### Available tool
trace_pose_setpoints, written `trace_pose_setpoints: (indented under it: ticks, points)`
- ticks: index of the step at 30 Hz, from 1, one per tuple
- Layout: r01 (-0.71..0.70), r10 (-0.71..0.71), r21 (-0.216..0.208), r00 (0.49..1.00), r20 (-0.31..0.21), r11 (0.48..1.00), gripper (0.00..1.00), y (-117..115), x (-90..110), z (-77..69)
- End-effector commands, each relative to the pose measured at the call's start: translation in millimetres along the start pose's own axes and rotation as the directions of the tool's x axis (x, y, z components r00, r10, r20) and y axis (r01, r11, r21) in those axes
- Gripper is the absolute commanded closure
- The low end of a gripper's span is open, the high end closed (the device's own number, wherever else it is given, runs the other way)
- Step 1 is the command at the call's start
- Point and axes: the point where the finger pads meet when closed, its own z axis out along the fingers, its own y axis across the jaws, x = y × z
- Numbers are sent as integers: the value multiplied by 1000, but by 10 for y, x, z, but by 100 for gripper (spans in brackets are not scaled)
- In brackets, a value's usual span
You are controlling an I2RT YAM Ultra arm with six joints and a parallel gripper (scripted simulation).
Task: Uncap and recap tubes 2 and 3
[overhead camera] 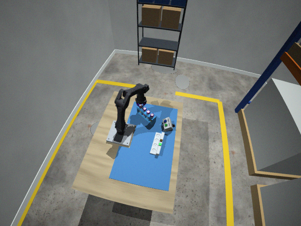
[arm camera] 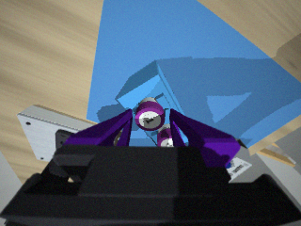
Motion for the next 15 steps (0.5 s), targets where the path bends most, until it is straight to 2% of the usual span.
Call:
trace_pose_setpoints:
  ticks: [1, 3, 4, 5, 7, 15]
  points:
    - [253, -253, 15, 967, 8, 967, 51, -17, -15, -42]
    - [333, -333, 16, 943, 7, 943, 51, -14, -14, -42]
    - [410, -410, 16, 912, 5, 912, 51, -13, -13, -42]
    - [410, -410, 16, 912, 5, 912, 51, -12, -12, -42]
    - [537, -537, 17, 844, 3, 843, 51, -10, -12, -43]
    - [542, -543, 17, 840, 3, 840, 51, -4, -9, -48]
